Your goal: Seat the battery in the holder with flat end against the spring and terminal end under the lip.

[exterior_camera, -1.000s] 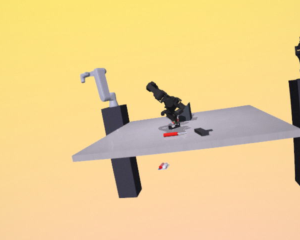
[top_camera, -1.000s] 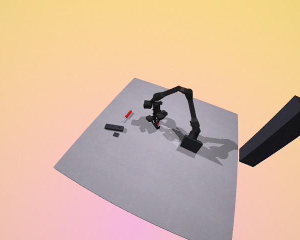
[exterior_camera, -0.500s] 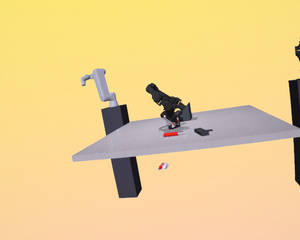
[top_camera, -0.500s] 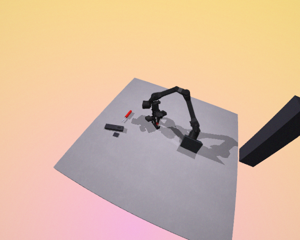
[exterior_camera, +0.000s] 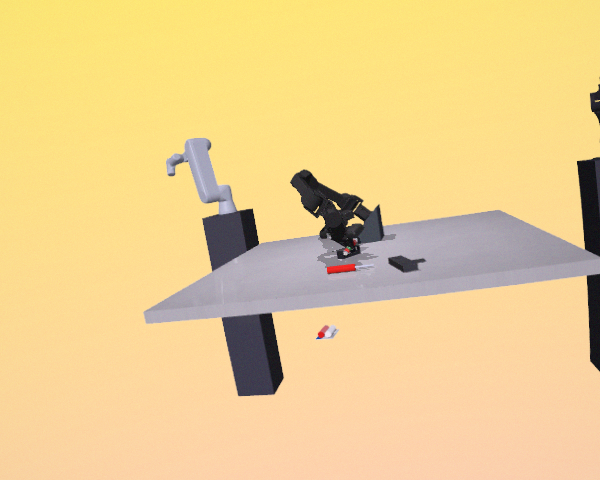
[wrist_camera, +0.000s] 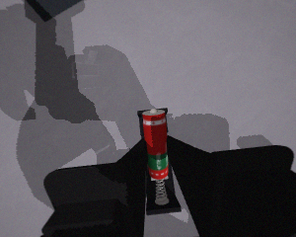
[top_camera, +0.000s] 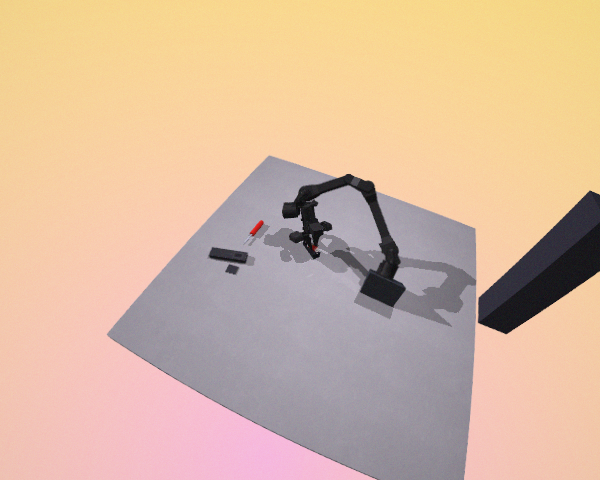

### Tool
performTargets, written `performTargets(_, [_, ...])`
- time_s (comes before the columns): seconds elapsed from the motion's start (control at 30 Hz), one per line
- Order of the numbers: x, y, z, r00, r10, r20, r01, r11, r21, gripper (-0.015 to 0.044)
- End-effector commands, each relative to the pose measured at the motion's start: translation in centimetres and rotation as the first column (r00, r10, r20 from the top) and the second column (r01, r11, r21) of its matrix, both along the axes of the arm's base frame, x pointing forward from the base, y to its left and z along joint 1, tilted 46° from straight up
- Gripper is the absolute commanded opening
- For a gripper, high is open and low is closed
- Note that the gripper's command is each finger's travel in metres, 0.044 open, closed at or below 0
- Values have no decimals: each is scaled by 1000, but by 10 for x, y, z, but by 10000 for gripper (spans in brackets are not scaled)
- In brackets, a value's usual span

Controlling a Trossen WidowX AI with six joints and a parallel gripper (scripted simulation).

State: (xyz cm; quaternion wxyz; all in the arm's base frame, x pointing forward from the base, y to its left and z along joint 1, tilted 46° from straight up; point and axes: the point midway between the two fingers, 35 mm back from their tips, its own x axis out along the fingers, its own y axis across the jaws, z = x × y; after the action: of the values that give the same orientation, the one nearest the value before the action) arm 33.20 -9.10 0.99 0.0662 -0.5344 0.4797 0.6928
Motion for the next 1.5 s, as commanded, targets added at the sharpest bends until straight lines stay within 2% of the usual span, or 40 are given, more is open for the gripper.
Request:
performTargets(0.0, [1, -1, -1, 1000, -14, -15, 14, 1000, 18, 64])
performTargets(1.47, [19, -13, 7, 999, -20, -29, 20, 1000, 14, 64])
